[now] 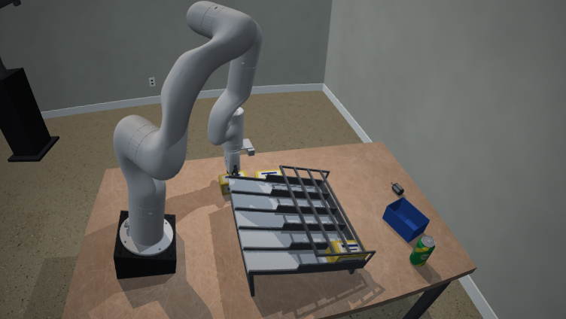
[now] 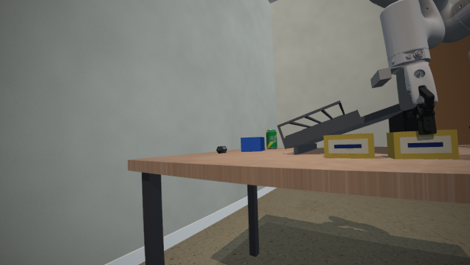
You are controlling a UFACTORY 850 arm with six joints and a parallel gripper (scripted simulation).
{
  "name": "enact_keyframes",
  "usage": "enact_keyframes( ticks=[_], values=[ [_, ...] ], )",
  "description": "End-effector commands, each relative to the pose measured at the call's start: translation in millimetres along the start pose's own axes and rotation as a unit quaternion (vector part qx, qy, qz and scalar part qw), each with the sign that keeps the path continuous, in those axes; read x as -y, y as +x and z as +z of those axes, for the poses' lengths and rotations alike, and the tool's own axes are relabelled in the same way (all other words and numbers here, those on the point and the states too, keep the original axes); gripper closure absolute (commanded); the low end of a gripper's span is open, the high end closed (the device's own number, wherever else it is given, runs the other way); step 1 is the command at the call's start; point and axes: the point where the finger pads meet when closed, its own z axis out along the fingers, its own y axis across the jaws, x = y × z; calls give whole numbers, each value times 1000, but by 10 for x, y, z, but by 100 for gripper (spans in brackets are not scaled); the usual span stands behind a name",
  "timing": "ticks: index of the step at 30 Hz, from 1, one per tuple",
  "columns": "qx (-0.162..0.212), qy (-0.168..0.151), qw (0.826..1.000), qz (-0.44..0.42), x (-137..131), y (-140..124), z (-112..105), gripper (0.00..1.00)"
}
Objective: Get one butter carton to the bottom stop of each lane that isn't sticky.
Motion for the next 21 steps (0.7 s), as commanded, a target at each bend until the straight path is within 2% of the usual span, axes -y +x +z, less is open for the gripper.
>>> enact_keyframes(
  ticks=[1, 15, 16, 21],
  values=[
    [-6, 2, 1000, 1, 5, 5, -19, 10],
    [-28, 8, 1000, 3, 8, 10, -3, 10],
    [-28, 7, 1000, 2, 19, 22, 300, 10],
    [-28, 7, 1000, 2, 19, 22, 300, 10]
  ],
)
